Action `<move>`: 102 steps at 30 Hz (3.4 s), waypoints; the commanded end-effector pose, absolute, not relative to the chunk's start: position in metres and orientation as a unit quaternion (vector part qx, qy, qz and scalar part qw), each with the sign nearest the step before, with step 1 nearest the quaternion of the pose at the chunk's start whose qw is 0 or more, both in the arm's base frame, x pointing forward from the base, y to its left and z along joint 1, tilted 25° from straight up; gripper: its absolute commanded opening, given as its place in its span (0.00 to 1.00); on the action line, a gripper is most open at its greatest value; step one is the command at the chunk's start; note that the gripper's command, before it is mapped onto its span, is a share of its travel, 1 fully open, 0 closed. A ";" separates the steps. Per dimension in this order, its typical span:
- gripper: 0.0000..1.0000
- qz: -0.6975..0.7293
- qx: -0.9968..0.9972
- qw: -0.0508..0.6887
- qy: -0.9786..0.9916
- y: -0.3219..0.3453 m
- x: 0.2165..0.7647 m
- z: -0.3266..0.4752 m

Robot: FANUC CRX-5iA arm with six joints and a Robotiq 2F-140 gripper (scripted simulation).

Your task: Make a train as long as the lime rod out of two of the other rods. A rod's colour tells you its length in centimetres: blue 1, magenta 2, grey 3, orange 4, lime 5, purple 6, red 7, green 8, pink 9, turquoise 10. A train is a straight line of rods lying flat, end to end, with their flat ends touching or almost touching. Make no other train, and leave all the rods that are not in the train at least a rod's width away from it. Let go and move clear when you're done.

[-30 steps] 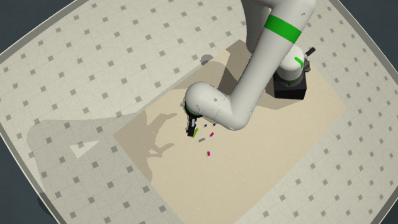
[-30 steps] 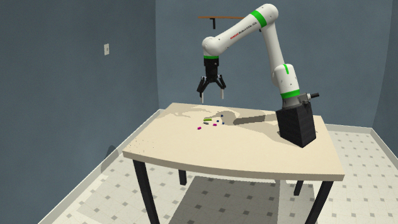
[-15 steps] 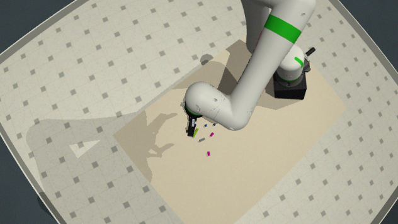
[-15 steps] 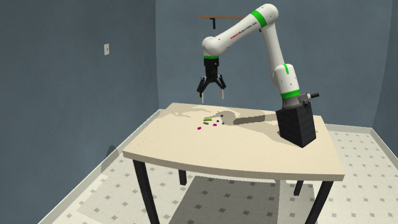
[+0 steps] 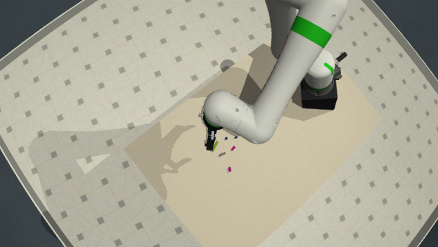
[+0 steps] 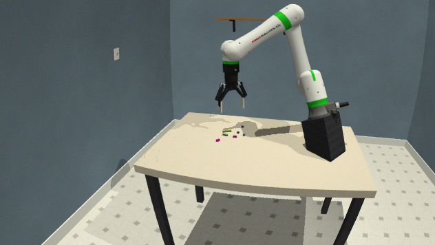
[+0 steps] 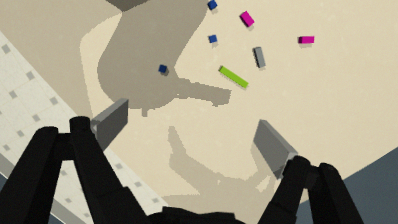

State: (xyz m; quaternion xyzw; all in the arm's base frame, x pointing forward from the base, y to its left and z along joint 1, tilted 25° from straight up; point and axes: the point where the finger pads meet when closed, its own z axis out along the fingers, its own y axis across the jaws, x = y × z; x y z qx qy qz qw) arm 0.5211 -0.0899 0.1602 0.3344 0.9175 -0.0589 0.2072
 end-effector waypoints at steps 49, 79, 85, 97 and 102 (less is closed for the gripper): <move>1.00 0.066 0.791 0.202 0.573 -0.025 0.501 0.124; 1.00 0.156 0.968 0.148 0.127 0.022 0.478 0.095; 1.00 0.160 0.971 0.144 0.101 0.025 0.477 0.094; 0.15 0.161 0.972 0.143 0.098 0.025 0.476 0.093; 0.15 0.161 0.972 0.143 0.098 0.025 0.476 0.093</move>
